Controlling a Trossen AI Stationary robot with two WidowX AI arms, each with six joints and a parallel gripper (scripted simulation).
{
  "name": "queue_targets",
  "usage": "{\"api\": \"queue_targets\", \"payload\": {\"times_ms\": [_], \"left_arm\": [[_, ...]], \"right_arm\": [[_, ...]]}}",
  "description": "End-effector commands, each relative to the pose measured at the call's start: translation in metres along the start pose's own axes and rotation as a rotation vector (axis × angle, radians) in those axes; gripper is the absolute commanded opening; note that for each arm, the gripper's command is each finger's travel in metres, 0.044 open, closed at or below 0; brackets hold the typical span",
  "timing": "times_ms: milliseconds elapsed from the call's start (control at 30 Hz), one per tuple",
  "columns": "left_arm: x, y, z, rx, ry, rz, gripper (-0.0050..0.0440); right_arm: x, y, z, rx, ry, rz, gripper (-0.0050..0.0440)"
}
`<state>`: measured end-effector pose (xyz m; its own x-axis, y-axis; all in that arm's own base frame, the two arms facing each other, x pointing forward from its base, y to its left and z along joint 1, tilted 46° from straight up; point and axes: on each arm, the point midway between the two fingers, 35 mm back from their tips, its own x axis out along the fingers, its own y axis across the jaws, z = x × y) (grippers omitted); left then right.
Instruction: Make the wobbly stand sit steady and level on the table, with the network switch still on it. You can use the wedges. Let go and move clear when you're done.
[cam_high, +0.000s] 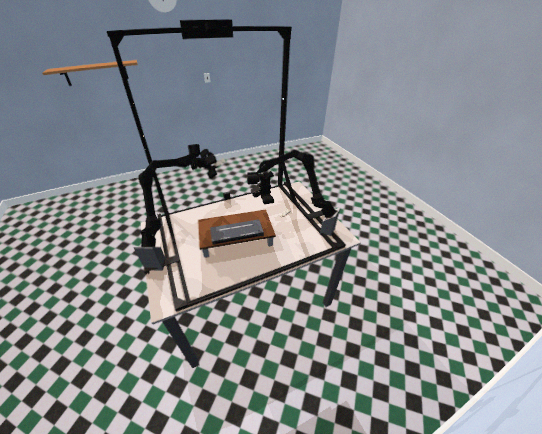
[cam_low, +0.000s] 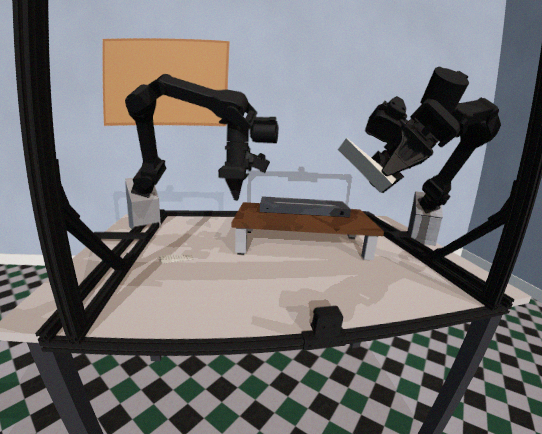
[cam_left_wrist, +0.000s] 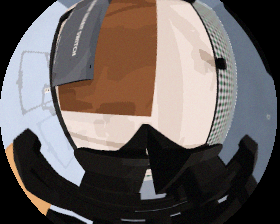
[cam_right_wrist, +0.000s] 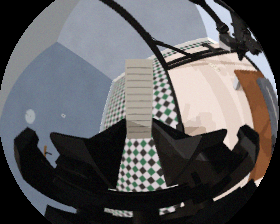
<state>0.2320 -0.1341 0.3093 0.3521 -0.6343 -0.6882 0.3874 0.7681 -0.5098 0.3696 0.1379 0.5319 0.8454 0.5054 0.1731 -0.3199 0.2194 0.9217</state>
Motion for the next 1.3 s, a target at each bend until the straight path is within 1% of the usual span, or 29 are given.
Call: {"api": "queue_targets", "payload": {"times_ms": [0, 133, 300, 333, 500, 533, 633, 767, 867, 900, 1067, 1100, 1267], "left_arm": [[0.0, 0.0, 0.0, 0.0, 0.0, 0.0, 0.0], [0.0, 0.0, 0.0, 0.0, 0.0, 0.0, 0.0], [0.0, 0.0, 0.0, 0.0, 0.0, 0.0, 0.0], [0.0, 0.0, 0.0, 0.0, 0.0, 0.0, 0.0], [0.0, 0.0, 0.0, 0.0, 0.0, 0.0, 0.0], [0.0, 0.0, 0.0, 0.0, 0.0, 0.0, 0.0], [0.0, 0.0, 0.0, 0.0, 0.0, 0.0, 0.0], [0.0, 0.0, 0.0, 0.0, 0.0, 0.0, 0.0], [0.0, 0.0, 0.0, 0.0, 0.0, 0.0, 0.0], [0.0, 0.0, 0.0, 0.0, 0.0, 0.0, 0.0], [0.0, 0.0, 0.0, 0.0, 0.0, 0.0, 0.0], [0.0, 0.0, 0.0, 0.0, 0.0, 0.0, 0.0], [0.0, 0.0, 0.0, 0.0, 0.0, 0.0, 0.0]], "right_arm": [[0.003, -0.021, -0.008, 0.08, 0.033, -0.064, 0.0], [0.004, -0.073, -0.031, 0.3, 0.107, -0.235, 0.0], [-0.007, -0.134, -0.061, 0.563, 0.154, -0.446, 0.0], [-0.007, -0.134, -0.061, 0.582, 0.159, -0.463, 0.0], [-0.007, -0.134, -0.061, 0.582, 0.159, -0.463, 0.0], [-0.007, -0.135, -0.063, 0.587, 0.154, -0.472, 0.0], [-0.02, -0.17, -0.082, 0.762, 0.163, -0.62, 0.0], [-0.042, -0.21, -0.107, 0.981, 0.148, -0.811, 0.0], [-0.062, -0.235, -0.126, 1.128, 0.117, -0.944, 0.0], [-0.062, -0.235, -0.126, 1.169, 0.112, -0.982, 0.0], [-0.062, -0.235, -0.126, 1.169, 0.112, -0.982, 0.0], [-0.058, -0.23, -0.123, 1.129, 0.115, -0.952, 0.0], [-0.072, -0.245, -0.134, 1.238, 0.088, -1.051, 0.0]]}}
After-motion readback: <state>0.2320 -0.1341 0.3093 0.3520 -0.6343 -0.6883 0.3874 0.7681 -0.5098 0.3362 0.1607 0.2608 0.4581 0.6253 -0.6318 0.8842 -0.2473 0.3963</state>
